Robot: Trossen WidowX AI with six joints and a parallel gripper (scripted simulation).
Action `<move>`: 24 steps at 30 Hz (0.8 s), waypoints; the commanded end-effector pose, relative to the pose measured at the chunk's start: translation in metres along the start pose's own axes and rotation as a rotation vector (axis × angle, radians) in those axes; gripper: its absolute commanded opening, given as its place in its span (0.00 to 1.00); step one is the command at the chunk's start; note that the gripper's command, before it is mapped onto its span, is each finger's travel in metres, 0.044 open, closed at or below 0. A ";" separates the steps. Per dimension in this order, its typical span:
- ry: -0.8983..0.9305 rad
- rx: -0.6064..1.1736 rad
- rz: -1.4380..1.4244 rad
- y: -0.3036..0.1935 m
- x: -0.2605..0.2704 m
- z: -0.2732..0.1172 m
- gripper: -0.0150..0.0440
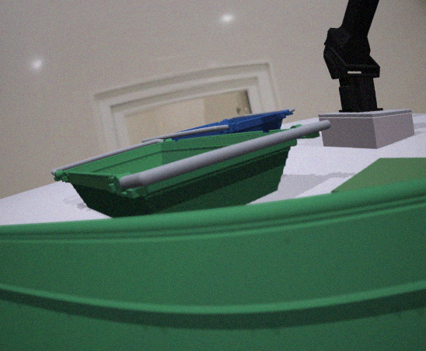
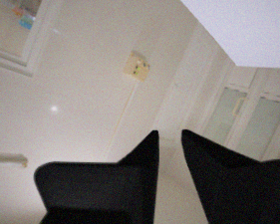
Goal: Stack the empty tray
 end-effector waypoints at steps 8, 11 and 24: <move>-0.422 -0.128 0.043 -0.003 -0.013 0.121 0.40; -0.549 -0.180 0.012 -0.008 -0.037 0.159 0.40; -0.936 -0.393 -0.270 -0.033 -0.195 0.258 0.40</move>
Point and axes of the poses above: the point midway between the two fingers, 35 mm back from their tips, its own z axis out along the fingers, its own x axis across the jaws, y = z × x, the point moved 4 cm from there along -z, back along the fingers, and after that the axes turned 11 degrees about -z, right-handed, at the moved point
